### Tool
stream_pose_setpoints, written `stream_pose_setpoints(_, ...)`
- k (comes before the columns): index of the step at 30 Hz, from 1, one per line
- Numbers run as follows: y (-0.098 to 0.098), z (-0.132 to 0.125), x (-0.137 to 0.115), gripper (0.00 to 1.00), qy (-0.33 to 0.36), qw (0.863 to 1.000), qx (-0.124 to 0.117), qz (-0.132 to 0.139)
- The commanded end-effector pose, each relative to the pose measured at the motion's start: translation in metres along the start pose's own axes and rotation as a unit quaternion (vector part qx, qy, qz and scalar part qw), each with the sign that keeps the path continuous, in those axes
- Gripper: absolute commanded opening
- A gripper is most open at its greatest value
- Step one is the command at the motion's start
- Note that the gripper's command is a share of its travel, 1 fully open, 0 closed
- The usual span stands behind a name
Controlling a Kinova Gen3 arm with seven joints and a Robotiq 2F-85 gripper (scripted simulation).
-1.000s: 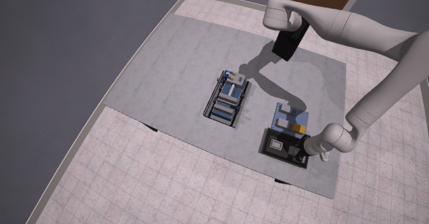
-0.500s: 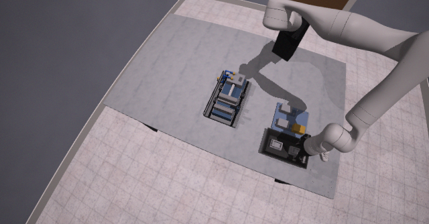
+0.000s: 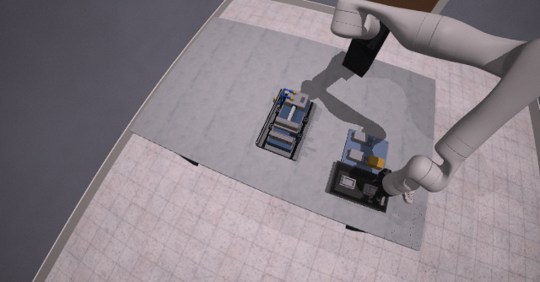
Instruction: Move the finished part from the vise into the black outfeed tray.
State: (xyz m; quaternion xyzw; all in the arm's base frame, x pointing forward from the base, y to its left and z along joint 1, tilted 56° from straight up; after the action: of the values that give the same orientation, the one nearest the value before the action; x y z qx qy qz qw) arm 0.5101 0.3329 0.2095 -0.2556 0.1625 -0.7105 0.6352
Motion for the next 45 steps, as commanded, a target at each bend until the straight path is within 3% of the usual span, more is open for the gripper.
stream_pose_setpoints(1, -0.001, 0.000, -0.001, 0.67, 0.000, 1.000, 0.000, 0.001)
stream_pose_setpoints(13, -0.016, 0.000, -0.001, 0.67, 0.000, 1.000, 0.000, 0.001)
stream_pose_setpoints(19, -0.043, 0.000, -0.001, 0.67, 0.000, 1.000, 0.000, 0.001)
stream_pose_setpoints(21, -0.043, 0.000, -0.001, 0.67, 0.000, 1.000, 0.000, 0.001)
stream_pose_setpoints(36, -0.125, 0.000, 0.000, 0.67, 0.000, 1.000, 0.000, 0.001)
stream_pose_setpoints(45, -0.144, 0.000, 0.000, 0.67, 0.000, 1.000, 0.000, 0.001)
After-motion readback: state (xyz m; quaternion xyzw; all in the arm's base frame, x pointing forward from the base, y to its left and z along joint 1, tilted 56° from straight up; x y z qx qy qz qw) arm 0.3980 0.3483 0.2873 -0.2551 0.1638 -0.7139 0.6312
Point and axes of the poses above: the point where the finger pads meet when closed, its own y axis out along the fingers, its own z axis across the jaws, x = y × z, the point moved 1 cm from there along -y, back along the fingers, and after that the axes turned 11 degrees about y, right-handed, at the moved point
